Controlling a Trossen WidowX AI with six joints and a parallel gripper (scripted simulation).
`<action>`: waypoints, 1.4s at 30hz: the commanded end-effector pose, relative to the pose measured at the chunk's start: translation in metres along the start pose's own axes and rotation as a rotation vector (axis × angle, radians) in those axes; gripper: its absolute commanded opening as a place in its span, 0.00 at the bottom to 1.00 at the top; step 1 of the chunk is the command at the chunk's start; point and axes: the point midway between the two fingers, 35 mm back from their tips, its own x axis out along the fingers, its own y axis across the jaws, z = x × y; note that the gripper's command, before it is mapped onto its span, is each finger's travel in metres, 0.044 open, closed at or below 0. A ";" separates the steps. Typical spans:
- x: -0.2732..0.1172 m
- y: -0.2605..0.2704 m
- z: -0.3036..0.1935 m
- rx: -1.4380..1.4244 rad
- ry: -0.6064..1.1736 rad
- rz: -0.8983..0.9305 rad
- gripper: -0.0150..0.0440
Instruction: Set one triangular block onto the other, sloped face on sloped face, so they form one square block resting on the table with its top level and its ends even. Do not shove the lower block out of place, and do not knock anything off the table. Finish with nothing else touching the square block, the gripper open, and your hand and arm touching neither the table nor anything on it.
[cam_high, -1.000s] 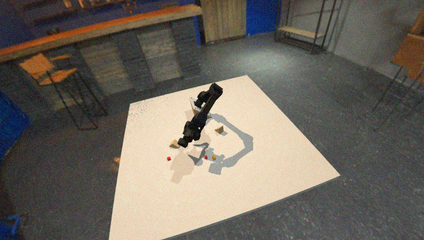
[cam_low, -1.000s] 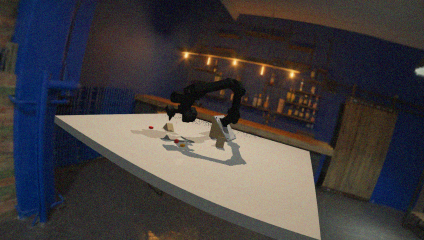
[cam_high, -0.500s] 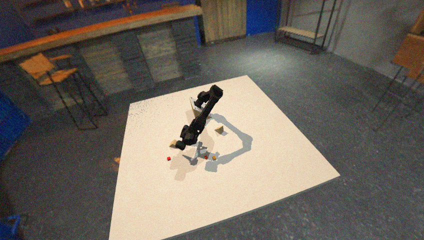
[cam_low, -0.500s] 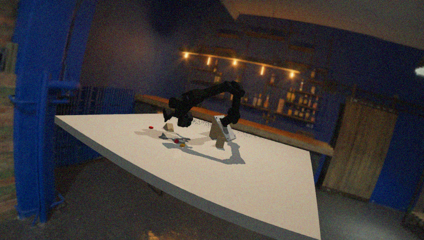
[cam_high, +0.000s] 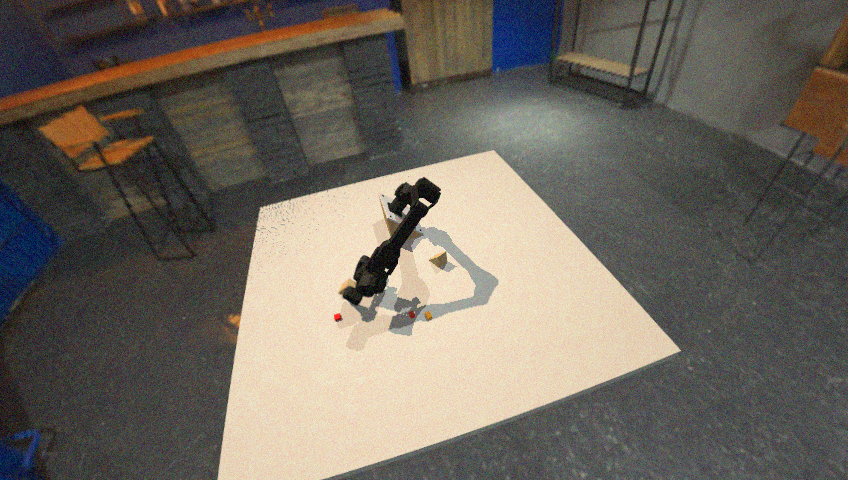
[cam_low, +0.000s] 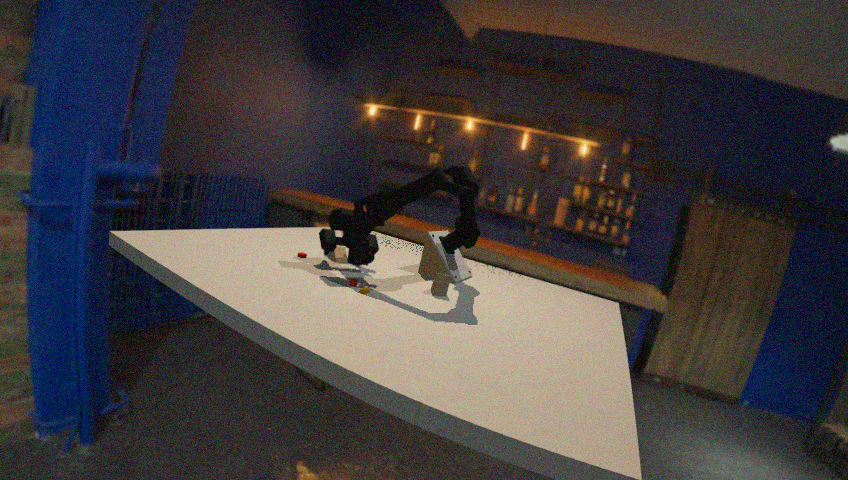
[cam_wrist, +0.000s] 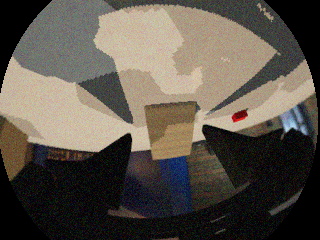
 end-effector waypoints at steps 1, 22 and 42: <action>0.002 0.000 -0.002 -0.002 0.005 0.000 1.00; 0.002 0.000 -0.001 0.001 0.000 0.002 0.52; -0.037 -0.004 -0.039 0.002 0.002 0.000 0.25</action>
